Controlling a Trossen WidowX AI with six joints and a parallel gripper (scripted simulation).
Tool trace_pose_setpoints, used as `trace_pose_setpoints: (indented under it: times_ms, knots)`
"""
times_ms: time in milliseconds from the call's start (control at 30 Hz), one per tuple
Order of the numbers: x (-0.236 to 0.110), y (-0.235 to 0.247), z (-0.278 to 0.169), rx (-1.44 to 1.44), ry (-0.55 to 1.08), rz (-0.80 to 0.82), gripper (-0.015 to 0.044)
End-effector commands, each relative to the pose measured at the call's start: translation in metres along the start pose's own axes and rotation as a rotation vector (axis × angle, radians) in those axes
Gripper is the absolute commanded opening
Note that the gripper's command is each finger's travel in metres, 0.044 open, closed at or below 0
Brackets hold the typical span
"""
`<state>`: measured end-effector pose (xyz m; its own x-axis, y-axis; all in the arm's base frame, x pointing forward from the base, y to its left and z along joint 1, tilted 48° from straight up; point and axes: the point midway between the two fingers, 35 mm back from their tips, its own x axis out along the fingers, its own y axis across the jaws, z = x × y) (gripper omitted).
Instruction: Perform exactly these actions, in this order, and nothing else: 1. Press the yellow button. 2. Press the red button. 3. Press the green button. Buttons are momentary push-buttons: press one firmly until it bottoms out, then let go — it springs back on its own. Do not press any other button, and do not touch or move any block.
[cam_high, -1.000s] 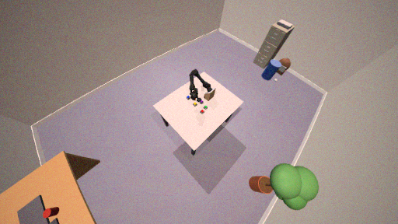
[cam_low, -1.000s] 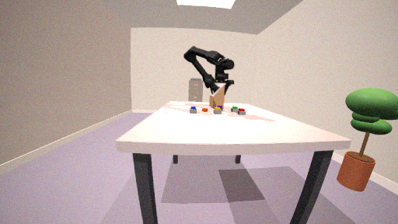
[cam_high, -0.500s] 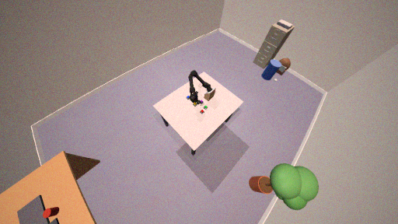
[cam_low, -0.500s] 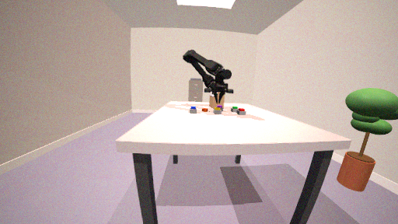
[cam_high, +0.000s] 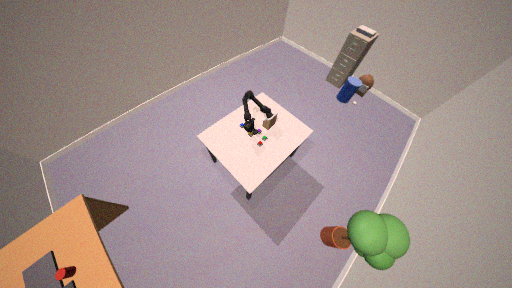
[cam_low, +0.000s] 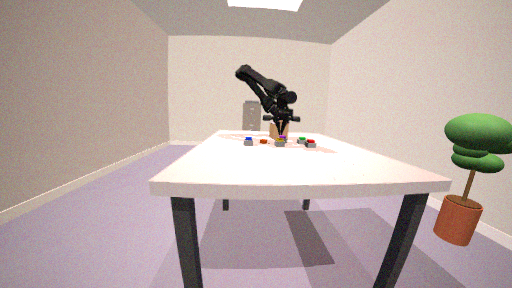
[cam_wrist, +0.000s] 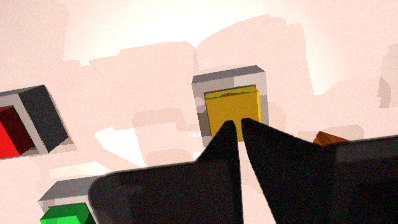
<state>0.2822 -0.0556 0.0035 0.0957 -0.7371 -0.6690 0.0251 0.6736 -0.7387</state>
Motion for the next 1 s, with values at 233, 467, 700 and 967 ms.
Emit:
trace_pose_setpoints:
  times_ms: [233, 467, 700, 967]
  knots:
    - [0.019, 0.0, -0.003, -0.012, 0.009, -0.007, 0.002]
    - [0.026, -0.001, -0.004, -0.012, 0.009, -0.008, 0.002]
    - [0.026, -0.001, -0.004, -0.012, 0.009, -0.008, 0.002]
    - [0.026, -0.001, -0.004, -0.012, 0.009, -0.008, 0.002]
